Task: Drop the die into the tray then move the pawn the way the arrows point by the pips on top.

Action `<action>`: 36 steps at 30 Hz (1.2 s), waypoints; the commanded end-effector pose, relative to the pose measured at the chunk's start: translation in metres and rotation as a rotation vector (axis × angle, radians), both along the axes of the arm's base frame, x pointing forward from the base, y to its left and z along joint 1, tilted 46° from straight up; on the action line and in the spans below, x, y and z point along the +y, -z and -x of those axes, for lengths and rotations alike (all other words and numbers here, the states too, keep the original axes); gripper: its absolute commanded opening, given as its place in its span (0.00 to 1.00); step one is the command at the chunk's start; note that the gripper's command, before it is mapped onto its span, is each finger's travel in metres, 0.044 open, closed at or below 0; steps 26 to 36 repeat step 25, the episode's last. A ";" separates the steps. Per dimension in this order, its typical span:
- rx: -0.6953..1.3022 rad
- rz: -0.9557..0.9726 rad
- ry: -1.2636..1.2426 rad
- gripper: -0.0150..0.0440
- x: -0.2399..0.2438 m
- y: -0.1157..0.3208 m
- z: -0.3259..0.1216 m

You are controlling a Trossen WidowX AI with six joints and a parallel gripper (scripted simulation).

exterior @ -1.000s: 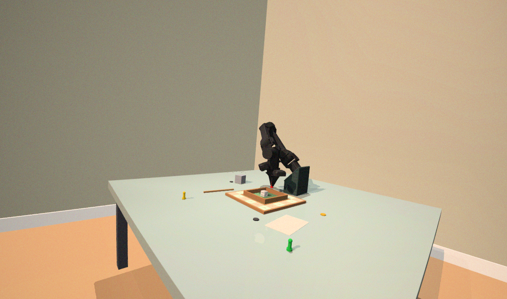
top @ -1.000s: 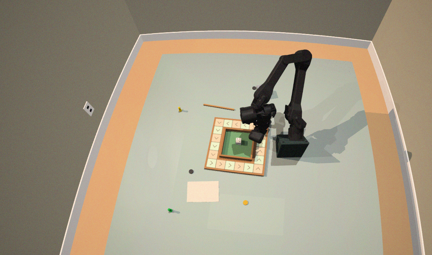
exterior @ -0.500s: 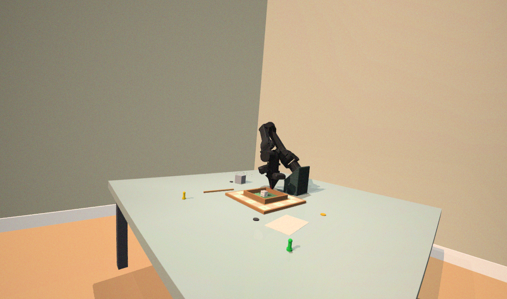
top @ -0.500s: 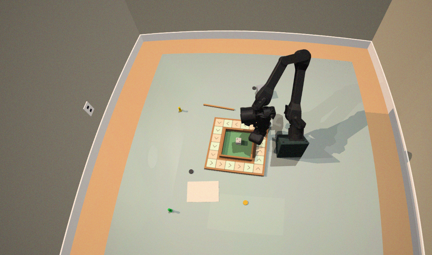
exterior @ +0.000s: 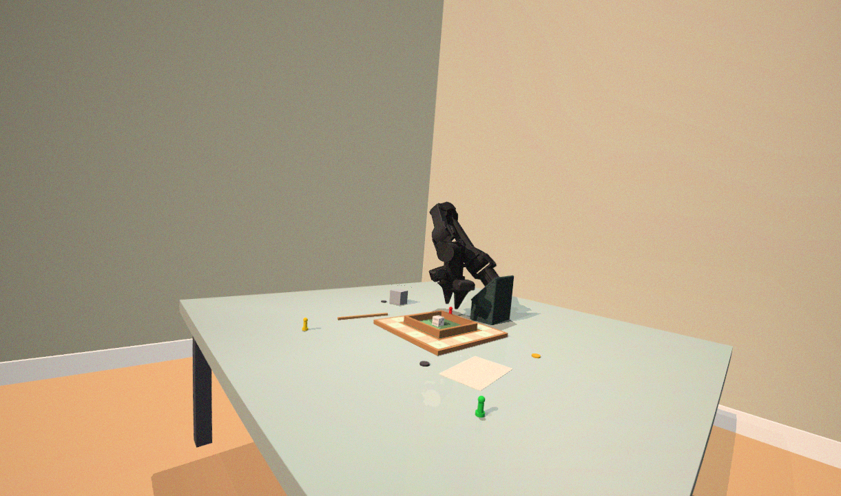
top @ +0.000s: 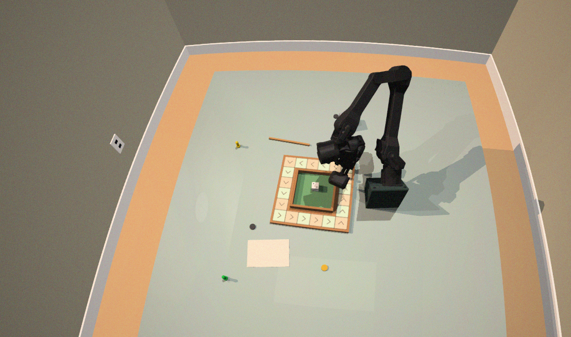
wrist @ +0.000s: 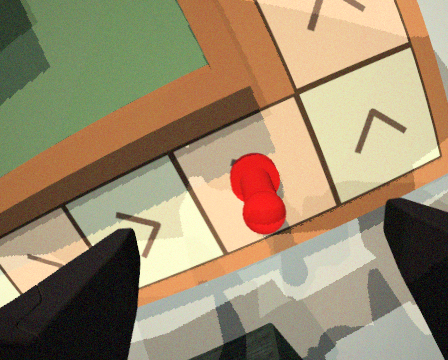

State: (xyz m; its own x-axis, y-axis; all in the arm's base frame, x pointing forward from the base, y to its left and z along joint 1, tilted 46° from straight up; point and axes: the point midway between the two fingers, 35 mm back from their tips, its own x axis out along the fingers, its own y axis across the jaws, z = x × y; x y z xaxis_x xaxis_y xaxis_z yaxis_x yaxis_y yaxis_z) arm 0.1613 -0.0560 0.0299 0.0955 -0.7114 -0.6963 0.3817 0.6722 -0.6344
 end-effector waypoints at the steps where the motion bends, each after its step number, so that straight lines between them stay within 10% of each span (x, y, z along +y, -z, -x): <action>1: -0.004 0.004 0.001 1.00 0.019 -0.019 0.002; 15: 0.270 0.035 -0.267 1.00 0.123 -0.027 0.001; 36: 0.232 0.020 -0.251 1.00 0.114 -0.027 -0.003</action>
